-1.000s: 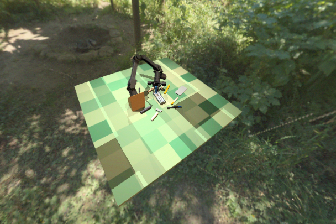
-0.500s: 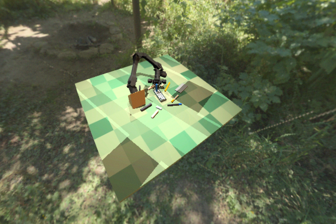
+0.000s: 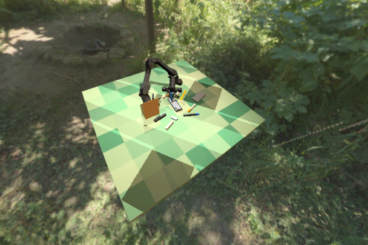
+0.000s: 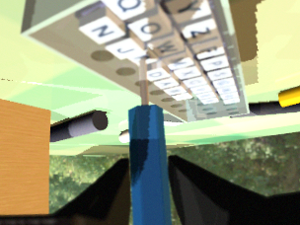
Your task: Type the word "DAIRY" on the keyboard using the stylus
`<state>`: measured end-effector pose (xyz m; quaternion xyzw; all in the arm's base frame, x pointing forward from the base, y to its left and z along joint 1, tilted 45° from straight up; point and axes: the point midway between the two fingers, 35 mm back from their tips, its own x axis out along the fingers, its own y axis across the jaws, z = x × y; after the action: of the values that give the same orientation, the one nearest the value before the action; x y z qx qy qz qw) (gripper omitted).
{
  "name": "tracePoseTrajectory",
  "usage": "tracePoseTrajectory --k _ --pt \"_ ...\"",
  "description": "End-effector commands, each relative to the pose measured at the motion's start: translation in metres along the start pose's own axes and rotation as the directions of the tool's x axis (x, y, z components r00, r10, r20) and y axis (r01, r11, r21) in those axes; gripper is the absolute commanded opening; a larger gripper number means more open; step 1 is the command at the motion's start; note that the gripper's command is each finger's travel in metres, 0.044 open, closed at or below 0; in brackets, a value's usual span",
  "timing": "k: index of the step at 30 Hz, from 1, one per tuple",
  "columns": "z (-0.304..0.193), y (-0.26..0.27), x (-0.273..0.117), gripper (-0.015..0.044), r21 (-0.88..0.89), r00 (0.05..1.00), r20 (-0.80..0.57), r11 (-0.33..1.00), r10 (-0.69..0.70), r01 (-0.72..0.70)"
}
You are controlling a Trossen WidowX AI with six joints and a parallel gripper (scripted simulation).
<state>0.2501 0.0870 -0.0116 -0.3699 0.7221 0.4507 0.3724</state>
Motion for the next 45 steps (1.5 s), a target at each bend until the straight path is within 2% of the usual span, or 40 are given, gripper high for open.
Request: tracePoseTrajectory --k 1,7,14,21,24,27,41,45 --pt "0.000 0.000 0.001 0.0081 0.003 1.000 0.002 1.000 0.005 -0.005" --pt "-0.003 0.000 -0.001 0.0081 0.003 1.000 0.002 1.000 0.005 -0.005" --pt "-0.031 0.000 -0.017 0.0081 0.004 1.000 0.001 1.000 0.004 -0.004" --pt "-0.031 -0.001 -0.016 0.0084 0.010 1.000 0.003 1.000 0.010 -0.010" --pt "-0.031 -0.001 -0.016 0.0064 0.010 1.000 0.003 1.000 0.010 -0.010" --pt "-0.030 -0.002 -0.018 0.0000 0.009 1.000 0.003 1.000 0.009 -0.010" --pt "-0.014 -0.015 -0.056 0.0000 0.004 1.000 0.003 1.000 0.002 -0.002" --pt "-0.010 -0.015 -0.056 0.0000 0.004 1.000 0.003 1.000 0.002 -0.002"
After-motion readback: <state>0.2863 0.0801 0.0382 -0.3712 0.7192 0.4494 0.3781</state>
